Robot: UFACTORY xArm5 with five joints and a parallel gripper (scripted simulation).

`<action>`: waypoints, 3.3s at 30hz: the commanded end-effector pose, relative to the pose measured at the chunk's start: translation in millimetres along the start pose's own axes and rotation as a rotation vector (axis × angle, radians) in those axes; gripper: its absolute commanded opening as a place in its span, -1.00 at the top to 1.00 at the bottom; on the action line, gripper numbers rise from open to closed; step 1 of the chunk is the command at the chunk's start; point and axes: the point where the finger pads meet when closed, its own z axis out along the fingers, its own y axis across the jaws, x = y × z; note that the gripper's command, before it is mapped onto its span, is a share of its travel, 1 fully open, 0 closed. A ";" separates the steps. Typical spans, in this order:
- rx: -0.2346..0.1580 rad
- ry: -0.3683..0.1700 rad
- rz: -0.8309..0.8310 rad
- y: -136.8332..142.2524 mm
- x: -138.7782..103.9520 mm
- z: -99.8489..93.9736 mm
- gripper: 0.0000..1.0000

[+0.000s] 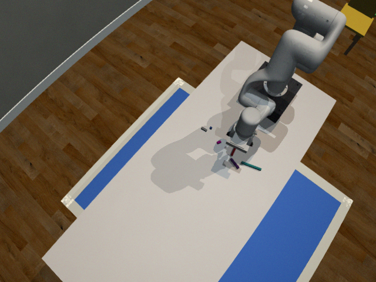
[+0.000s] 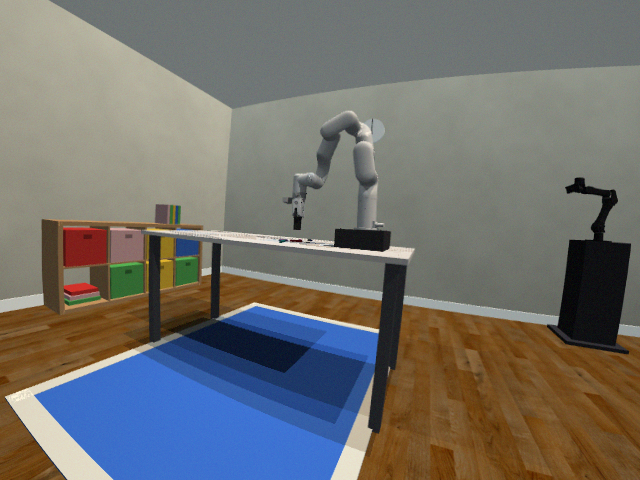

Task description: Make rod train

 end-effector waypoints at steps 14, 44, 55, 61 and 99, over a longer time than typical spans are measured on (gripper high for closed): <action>0.000 0.003 0.000 0.6 1.1 12.1 0.51; 0.000 0.003 0.000 0.7 1.4 47.0 0.51; 0.000 0.003 0.000 0.7 1.4 49.9 0.51; 0.000 0.003 0.000 0.7 1.4 49.9 0.51; 0.000 0.003 0.000 0.7 1.4 49.9 0.51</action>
